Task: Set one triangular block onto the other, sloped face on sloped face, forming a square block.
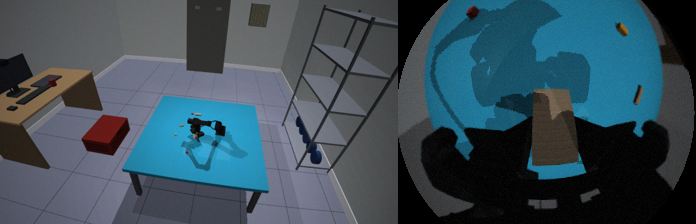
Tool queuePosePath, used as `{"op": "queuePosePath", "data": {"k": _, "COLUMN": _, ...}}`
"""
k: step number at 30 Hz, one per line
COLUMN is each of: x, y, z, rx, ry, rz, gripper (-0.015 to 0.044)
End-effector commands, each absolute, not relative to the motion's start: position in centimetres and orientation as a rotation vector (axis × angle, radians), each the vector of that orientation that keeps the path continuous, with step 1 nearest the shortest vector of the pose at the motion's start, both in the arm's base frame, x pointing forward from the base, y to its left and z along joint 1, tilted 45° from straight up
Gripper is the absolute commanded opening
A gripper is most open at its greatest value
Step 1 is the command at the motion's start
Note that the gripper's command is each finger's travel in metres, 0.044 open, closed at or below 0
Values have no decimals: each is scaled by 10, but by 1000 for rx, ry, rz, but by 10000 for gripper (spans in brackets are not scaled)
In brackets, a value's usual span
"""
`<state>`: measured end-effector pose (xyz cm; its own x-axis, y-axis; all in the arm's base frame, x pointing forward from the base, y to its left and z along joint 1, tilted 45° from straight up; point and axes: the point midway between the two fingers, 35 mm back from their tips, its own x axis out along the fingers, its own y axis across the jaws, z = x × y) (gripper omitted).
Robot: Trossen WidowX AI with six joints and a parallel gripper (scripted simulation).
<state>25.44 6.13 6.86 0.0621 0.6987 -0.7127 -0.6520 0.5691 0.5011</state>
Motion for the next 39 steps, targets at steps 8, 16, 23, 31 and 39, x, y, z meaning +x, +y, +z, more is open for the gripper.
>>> {"op": "queuePosePath", "data": {"k": 8, "x": 254, "y": 52, "z": 78, "rx": 54, "ry": 1112, "rz": 1020, "gripper": 0}}
{"op": "queuePosePath", "data": {"k": 16, "x": 253, "y": 40, "z": 90, "rx": 51, "ry": 1112, "rz": 1021, "gripper": 0}}
{"op": "queuePosePath", "data": {"k": 23, "x": 252, "y": 42, "z": 88, "rx": 32, "ry": 1098, "rz": 1039, "gripper": 0}}
{"op": "queuePosePath", "data": {"k": 31, "x": 252, "y": 43, "z": 88, "rx": -117, "ry": 997, "rz": 1138, "gripper": 0}}
{"op": "queuePosePath", "data": {"k": 39, "x": 251, "y": 43, "z": 88, "rx": -285, "ry": 876, "rz": 1241, "gripper": 0}}
